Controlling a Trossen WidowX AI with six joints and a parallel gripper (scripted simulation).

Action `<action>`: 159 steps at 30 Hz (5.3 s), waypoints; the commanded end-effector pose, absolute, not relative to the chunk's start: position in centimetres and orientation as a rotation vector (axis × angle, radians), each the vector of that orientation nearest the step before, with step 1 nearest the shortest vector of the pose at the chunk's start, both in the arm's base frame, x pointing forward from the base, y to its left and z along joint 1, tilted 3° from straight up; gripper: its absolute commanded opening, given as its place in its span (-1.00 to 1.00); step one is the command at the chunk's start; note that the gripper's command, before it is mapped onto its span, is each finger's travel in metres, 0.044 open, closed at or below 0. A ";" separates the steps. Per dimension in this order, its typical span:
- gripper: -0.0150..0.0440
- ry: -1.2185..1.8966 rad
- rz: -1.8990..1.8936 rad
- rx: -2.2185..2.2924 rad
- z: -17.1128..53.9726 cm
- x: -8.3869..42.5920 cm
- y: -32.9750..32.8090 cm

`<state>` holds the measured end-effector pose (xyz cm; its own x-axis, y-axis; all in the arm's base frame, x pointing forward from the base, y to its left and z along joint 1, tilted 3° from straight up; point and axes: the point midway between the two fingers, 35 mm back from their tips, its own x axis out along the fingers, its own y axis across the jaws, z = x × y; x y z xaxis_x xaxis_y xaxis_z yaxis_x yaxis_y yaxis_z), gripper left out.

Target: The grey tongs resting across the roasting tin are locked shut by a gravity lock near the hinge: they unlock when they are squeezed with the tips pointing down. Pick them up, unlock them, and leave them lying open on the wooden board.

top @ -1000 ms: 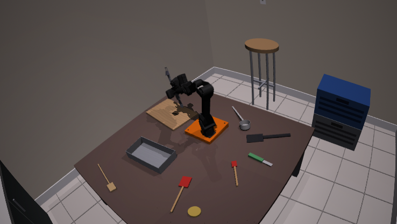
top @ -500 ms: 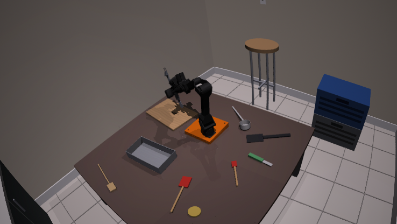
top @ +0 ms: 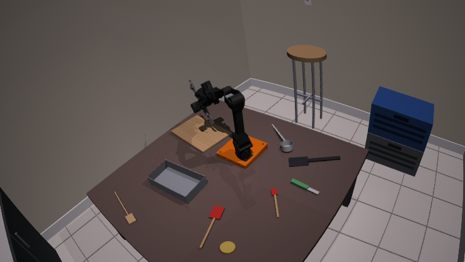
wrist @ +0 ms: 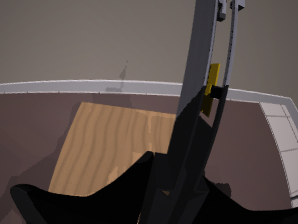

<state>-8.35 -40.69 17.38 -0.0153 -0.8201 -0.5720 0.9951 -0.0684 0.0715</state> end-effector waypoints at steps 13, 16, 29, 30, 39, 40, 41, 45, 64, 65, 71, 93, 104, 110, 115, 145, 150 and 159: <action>-1.00 0.539 -1.529 0.687 17.3 -8.7 -42.3; -1.00 0.565 -1.520 0.716 17.2 -8.7 -42.5; -1.00 0.681 -1.477 0.838 16.8 -8.7 -43.0; -1.00 0.690 -1.473 0.847 16.8 -8.7 -43.0; -1.00 0.773 -1.436 0.928 16.7 -8.6 -43.0; -1.00 0.782 -1.431 0.937 16.6 -8.6 -43.0; -1.00 0.791 -1.427 0.946 16.6 -8.6 -43.0; -1.00 0.828 -1.408 0.982 16.6 -8.5 -42.9; -1.00 1.006 -1.304 1.144 16.6 -8.1 -41.8; -1.00 1.016 -1.298 1.152 16.6 -8.1 -41.7; -1.00 1.072 -1.260 1.201 16.7 -7.9 -41.2; -1.00 1.133 -1.216 1.253 15.8 -7.7 -40.8; -1.00 1.134 -1.217 1.252 14.0 -7.7 -41.1; -1.00 1.135 -1.217 1.251 13.0 -7.6 -41.2; -1.00 1.135 -1.218 1.251 12.2 -7.6 -41.3; -1.00 1.138 -1.219 1.250 7.2 -7.3 -41.1; -1.00 1.138 -1.219 1.249 6.4 -7.3 -41.0; -1.00 1.139 -1.219 1.249 5.5 -7.2 -40.8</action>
<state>-7.15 -40.91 5.69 0.0476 -0.0221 -0.9986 0.9980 -0.0402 0.0484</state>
